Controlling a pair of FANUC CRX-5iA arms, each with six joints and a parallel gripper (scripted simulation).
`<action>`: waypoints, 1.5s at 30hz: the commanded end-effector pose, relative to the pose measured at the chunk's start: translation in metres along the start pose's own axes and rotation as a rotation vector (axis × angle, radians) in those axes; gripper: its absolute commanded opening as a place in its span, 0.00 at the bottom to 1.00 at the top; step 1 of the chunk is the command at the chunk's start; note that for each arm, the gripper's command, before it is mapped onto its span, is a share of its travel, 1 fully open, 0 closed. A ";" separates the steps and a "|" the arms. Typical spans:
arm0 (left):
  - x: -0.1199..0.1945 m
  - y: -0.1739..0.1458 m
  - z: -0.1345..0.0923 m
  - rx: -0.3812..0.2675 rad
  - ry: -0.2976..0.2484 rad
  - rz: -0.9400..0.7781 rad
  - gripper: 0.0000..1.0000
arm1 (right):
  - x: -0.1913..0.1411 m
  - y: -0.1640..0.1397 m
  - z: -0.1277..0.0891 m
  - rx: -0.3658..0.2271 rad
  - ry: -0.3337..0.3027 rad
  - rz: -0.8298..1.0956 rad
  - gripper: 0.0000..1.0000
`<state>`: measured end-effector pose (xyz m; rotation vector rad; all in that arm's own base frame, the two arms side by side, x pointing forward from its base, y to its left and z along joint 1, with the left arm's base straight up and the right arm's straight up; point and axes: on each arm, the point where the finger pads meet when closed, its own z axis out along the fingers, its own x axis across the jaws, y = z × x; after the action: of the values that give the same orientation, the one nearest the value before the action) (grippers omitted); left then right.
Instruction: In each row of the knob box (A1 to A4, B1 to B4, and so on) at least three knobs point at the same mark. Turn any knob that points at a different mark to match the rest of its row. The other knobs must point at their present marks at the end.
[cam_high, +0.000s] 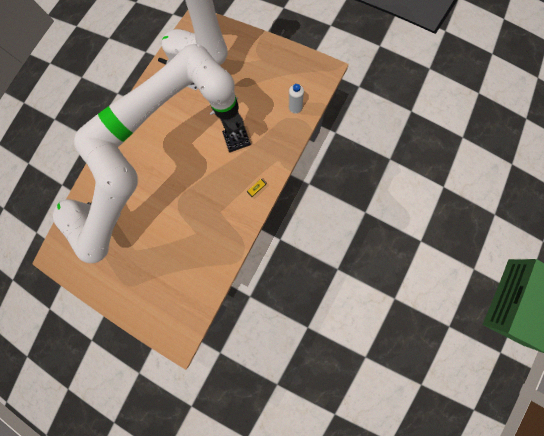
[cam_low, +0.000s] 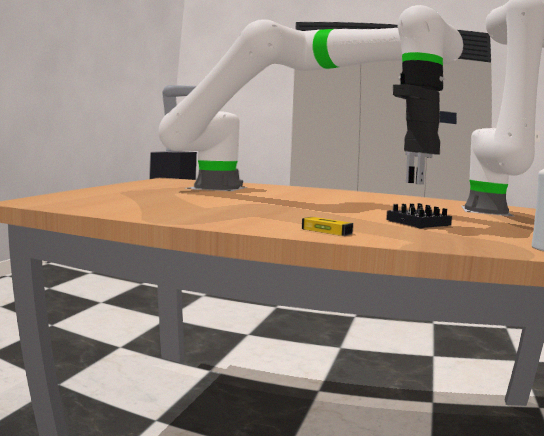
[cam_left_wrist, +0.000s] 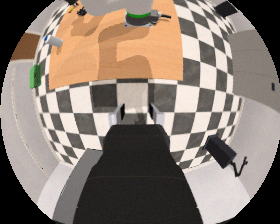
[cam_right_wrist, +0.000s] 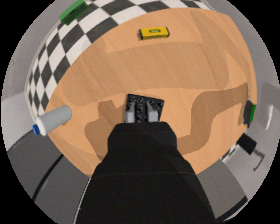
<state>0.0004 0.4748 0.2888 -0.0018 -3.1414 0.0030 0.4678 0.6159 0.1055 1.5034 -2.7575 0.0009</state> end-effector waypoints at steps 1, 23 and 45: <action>0.000 0.000 -0.001 -0.002 0.000 0.000 1.00 | 0.000 0.000 -0.002 0.000 -0.003 0.000 0.46; 0.000 0.000 -0.001 -0.002 0.000 0.000 1.00 | 0.000 0.000 0.006 0.000 -0.003 0.000 0.46; 0.000 0.000 -0.001 -0.002 0.000 0.000 1.00 | 0.000 -0.001 0.032 0.000 -0.003 -0.001 0.46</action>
<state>0.0004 0.4748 0.2888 -0.0018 -3.1414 0.0030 0.4679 0.6149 0.0765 1.5042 -2.7573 0.0003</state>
